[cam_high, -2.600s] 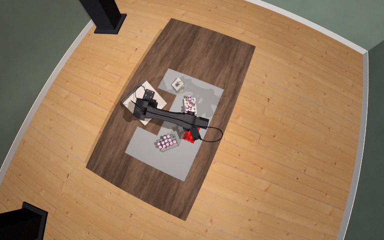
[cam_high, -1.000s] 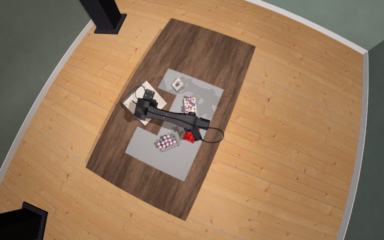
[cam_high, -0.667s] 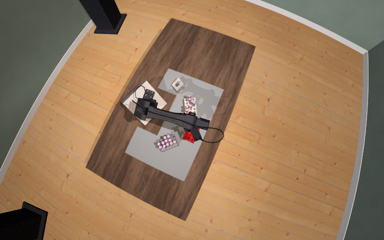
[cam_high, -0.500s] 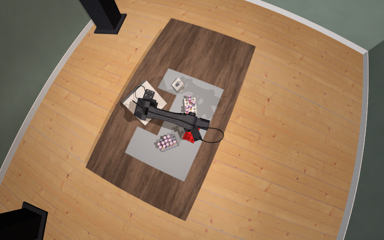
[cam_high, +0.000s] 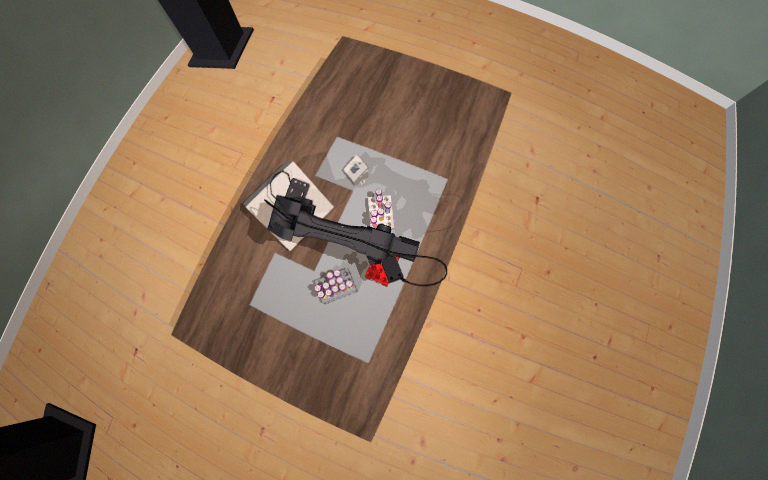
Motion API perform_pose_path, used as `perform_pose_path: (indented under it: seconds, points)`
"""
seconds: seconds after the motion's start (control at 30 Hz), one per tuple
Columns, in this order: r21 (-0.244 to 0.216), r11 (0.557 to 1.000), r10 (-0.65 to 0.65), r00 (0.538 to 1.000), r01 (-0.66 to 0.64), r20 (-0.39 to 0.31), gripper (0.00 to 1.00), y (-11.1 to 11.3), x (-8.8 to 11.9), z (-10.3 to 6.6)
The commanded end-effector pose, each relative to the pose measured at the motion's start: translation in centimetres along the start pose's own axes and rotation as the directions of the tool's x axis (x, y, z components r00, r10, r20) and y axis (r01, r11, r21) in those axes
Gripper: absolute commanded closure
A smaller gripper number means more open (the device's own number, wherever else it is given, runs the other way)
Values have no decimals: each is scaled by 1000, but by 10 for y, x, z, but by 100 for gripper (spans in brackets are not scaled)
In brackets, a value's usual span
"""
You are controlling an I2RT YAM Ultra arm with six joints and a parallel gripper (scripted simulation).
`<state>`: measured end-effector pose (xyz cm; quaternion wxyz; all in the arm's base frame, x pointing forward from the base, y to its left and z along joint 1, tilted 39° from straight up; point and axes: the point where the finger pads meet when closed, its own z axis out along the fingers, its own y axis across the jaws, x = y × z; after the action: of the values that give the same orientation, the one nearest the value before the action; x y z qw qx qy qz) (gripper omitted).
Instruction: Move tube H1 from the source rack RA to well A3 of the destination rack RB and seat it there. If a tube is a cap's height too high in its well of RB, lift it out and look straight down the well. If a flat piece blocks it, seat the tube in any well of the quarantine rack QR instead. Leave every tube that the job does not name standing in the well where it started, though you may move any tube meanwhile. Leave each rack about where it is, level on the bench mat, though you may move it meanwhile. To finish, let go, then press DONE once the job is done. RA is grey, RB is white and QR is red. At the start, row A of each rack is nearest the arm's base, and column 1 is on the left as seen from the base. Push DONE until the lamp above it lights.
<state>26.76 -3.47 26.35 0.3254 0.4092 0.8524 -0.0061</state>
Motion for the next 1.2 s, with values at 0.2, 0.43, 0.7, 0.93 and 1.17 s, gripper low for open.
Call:
perform_pose_path:
  seconds: [0.2,0.43,0.7,0.93,1.17]
  points:
    - [-26,1000,-2,1000,2,21,100,-1,-2,-4]
    - [-25,1000,6,1000,-5,26,100,-2,-4,-2]
    - [-23,1000,7,1000,-6,25,100,-2,-4,1]
    - [-46,999,14,999,-12,42,100,4,-11,-4]
    - [-44,999,12,999,-11,41,100,3,-10,-2]
